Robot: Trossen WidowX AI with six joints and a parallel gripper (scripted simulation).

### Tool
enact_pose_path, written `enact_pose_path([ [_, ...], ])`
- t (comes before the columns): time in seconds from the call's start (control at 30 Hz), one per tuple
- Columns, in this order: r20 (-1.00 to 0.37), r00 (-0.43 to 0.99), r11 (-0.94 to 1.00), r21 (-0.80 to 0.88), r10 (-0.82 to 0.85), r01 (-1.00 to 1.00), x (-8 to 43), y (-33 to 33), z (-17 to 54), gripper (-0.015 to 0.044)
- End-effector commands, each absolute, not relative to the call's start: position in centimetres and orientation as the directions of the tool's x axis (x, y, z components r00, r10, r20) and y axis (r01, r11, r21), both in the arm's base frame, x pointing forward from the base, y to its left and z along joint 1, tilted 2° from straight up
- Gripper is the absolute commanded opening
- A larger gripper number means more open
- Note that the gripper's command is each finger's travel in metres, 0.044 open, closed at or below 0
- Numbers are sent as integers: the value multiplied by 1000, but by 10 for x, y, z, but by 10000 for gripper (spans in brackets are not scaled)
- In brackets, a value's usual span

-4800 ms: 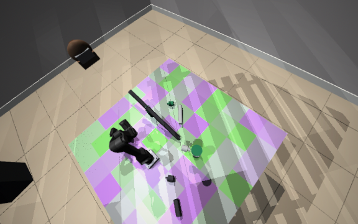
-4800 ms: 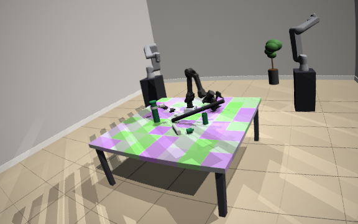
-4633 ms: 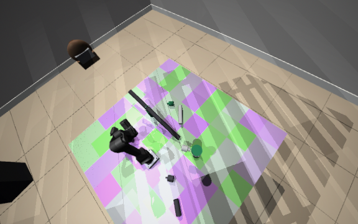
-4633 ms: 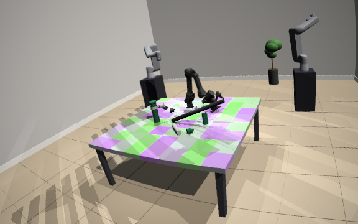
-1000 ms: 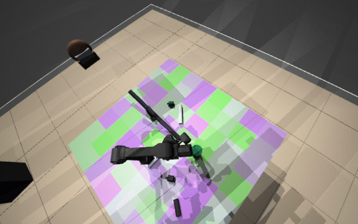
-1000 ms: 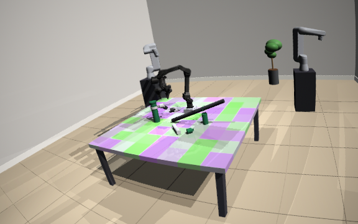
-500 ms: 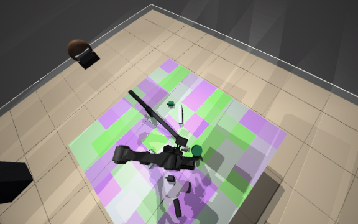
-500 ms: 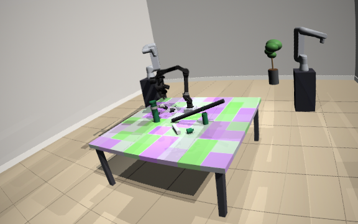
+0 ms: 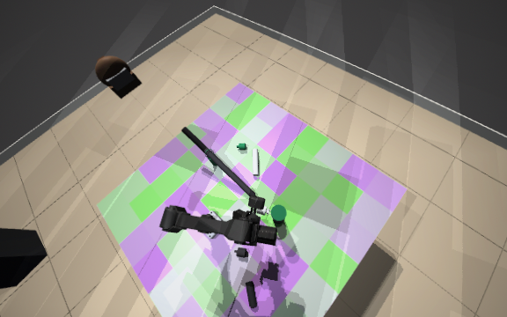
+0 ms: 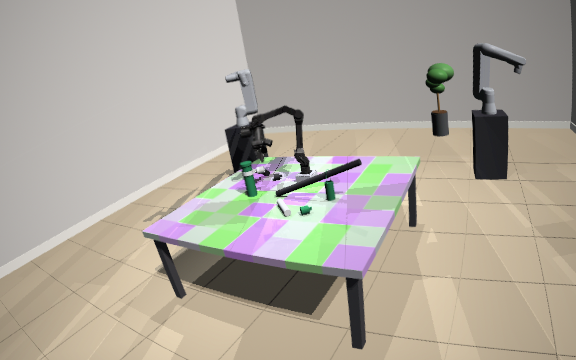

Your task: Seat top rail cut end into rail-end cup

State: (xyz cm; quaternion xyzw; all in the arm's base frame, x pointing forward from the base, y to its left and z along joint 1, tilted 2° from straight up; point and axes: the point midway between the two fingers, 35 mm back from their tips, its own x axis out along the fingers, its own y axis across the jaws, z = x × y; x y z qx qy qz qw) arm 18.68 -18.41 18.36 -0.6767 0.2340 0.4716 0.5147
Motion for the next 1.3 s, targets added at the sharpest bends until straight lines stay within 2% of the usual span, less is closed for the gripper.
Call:
enact_pose_path([
  [0.0, -878, 446, -363, -478, 174, -800, 186, -183, 165, 440],
  [1.27, -877, 448, -363, -480, 175, -799, 211, -175, 117, 440],
])
